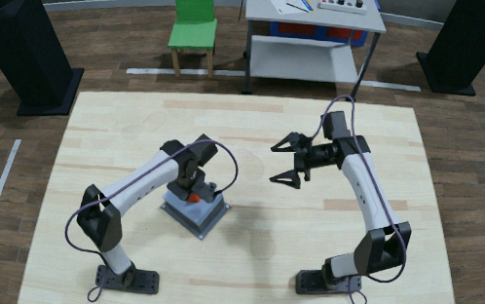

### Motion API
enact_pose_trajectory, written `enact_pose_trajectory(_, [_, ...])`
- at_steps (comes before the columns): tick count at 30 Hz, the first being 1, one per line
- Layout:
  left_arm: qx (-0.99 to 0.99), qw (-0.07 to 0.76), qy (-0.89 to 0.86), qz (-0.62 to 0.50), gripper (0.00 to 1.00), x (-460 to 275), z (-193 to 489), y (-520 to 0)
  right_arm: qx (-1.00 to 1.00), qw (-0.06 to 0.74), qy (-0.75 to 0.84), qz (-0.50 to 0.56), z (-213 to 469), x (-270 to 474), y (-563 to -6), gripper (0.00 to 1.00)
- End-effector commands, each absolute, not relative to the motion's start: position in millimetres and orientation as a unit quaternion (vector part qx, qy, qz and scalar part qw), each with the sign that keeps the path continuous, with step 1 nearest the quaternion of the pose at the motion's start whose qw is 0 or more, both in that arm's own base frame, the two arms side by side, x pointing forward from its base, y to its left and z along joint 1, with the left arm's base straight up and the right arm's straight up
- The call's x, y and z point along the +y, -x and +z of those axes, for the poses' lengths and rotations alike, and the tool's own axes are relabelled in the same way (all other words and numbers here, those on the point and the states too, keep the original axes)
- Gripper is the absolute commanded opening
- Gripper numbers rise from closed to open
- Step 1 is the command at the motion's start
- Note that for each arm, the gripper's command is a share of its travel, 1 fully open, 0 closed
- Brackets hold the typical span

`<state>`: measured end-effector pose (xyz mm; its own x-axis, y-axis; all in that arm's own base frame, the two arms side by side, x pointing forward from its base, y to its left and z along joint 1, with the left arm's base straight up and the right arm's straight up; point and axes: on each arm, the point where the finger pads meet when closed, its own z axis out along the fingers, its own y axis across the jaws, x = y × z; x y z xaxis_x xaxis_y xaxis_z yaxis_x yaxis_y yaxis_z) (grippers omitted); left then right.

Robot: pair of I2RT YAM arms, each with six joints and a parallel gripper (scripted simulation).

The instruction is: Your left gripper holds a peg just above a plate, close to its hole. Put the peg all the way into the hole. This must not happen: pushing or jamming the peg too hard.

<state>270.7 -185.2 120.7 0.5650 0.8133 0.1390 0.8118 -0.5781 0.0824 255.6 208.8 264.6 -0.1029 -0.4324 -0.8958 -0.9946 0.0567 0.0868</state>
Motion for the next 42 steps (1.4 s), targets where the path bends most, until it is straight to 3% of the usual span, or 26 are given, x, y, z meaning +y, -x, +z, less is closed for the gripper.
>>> enact_pose_trajectory(1, [0.465,0.033,-0.880,0.093,0.40,-194.6,139.1,-283.8,0.616,0.376,0.574,0.388,279.7,212.2,-258.3,1.00])
enact_pose_trajectory(42, [0.468,0.044,-0.877,0.098,0.40,-188.8,135.3,-278.2,0.616,0.376,0.574,0.388,279.7,212.2,-258.3,1.00])
